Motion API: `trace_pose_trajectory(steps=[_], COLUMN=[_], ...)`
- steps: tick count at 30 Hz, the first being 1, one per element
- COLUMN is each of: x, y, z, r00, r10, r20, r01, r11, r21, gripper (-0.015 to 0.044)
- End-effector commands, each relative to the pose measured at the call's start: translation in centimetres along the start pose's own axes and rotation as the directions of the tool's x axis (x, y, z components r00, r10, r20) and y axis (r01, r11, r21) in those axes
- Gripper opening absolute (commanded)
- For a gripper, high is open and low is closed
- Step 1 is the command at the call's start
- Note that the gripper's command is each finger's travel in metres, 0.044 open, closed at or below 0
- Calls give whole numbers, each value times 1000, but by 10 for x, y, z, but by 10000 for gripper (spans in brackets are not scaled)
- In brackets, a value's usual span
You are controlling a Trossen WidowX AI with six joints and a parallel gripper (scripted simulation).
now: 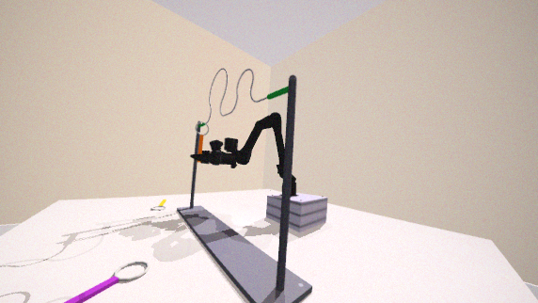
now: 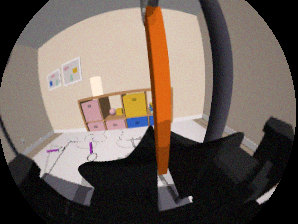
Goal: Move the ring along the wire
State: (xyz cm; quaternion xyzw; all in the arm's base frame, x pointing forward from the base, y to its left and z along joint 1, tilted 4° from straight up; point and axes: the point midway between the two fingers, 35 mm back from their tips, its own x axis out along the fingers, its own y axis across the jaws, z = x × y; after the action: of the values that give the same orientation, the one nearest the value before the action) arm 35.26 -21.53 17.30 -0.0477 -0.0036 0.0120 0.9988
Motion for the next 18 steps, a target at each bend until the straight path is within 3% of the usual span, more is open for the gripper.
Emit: trace_pose_trajectory(steps=[1, 18], x=[0, 0], y=[0, 1], z=[6, 18], r00=[1000, 1000], r10=[-1, -3], r20=[3, 3], r01=[1, 3], r11=[1000, 1000], r21=[-2, 4], gripper=[-150, -150])
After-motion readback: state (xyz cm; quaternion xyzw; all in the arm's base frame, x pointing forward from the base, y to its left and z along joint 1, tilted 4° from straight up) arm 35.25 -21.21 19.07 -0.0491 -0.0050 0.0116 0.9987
